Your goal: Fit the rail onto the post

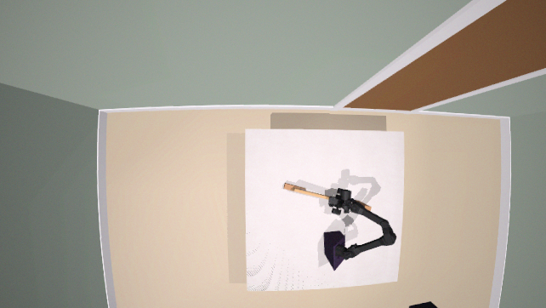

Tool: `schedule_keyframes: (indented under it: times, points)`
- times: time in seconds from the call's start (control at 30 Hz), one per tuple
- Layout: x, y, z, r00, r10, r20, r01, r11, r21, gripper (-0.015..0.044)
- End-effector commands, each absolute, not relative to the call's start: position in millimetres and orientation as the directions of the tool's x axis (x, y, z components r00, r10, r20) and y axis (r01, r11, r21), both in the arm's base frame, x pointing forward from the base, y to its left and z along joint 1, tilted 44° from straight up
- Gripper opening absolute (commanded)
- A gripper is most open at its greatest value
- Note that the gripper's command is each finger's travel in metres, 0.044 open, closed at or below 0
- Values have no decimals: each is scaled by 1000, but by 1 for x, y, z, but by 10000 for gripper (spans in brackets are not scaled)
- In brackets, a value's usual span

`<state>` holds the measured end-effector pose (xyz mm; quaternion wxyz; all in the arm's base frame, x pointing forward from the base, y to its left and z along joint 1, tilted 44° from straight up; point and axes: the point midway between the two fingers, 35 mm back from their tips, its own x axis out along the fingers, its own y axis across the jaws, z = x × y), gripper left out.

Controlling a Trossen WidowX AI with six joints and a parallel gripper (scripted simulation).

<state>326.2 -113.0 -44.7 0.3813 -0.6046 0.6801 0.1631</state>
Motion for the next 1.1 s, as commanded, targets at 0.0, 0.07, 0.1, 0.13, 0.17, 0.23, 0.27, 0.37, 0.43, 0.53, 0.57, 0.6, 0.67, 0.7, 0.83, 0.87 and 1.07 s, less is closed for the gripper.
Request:
schedule_keyframes:
  times: [0.0,0.07,0.1,0.13,0.17,0.23,0.27,0.37,0.43,0.53,0.57,0.6,0.67,0.7,0.83,0.87,1.07]
  points:
    - [331,-106,-41,38,-691,-722,-948,202,-244,0]
    - [331,-105,-40,38,-691,-722,-948,202,-244,0]
    - [332,-105,-40,38,-691,-722,-948,202,-244,0]
    - [332,-105,-39,38,-691,-722,-948,202,-244,0]
    - [332,-104,-39,38,-691,-722,-948,202,-244,0]
    - [332,-104,-38,38,-691,-722,-948,202,-244,0]
    - [332,-104,-38,38,-691,-722,-948,202,-244,0]
    - [333,-103,-37,38,-691,-722,-948,203,-244,0]
    - [333,-102,-36,38,-691,-722,-948,203,-244,0]
    - [333,-101,-35,38,-691,-722,-948,203,-244,0]
    - [333,-101,-34,38,-691,-722,-948,203,-244,0]
    - [333,-100,-34,38,-691,-722,-948,203,-244,0]
    - [333,-100,-33,38,-691,-722,-948,203,-244,0]
    - [333,-99,-33,38,-691,-722,-948,203,-244,0]
    - [333,-98,-31,38,-691,-722,-948,203,-244,0]
    - [333,-98,-31,38,-691,-722,-948,203,-244,0]
    - [334,-95,-29,38,-691,-722,-948,203,-244,0]
